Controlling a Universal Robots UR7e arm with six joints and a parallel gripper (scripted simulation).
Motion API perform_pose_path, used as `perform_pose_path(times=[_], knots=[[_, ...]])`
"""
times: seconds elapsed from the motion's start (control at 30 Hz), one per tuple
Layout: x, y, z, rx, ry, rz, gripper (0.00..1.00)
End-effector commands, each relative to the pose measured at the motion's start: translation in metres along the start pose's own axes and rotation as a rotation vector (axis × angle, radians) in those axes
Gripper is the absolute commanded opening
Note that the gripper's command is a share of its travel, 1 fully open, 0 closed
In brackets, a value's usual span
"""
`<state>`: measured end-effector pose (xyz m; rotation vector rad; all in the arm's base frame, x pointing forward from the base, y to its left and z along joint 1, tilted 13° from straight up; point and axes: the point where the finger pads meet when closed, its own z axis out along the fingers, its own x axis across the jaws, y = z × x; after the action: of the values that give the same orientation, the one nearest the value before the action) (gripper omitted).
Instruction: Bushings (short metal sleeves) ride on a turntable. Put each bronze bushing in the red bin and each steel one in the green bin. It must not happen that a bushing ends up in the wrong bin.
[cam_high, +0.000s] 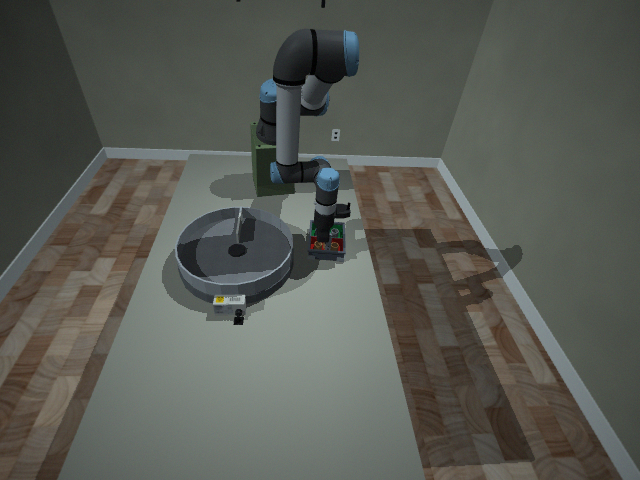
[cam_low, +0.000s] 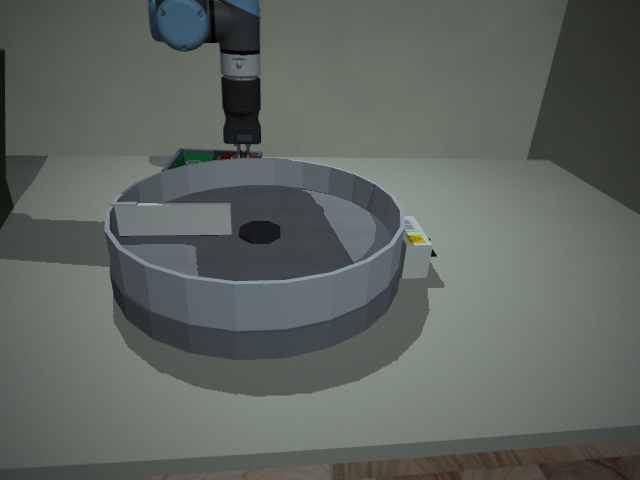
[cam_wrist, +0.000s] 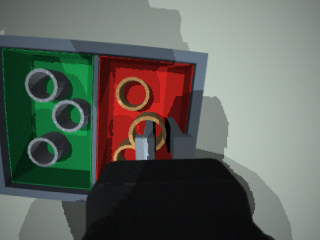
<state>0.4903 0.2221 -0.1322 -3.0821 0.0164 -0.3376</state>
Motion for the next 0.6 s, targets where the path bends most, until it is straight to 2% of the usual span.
perform_pose_path(times=[0.0, 0.57], knots=[[0.001, 0.000, 0.000, 0.000, 0.002, 0.000, 0.00], [0.001, 0.000, 0.011, 0.000, 0.002, 0.000, 0.00]])
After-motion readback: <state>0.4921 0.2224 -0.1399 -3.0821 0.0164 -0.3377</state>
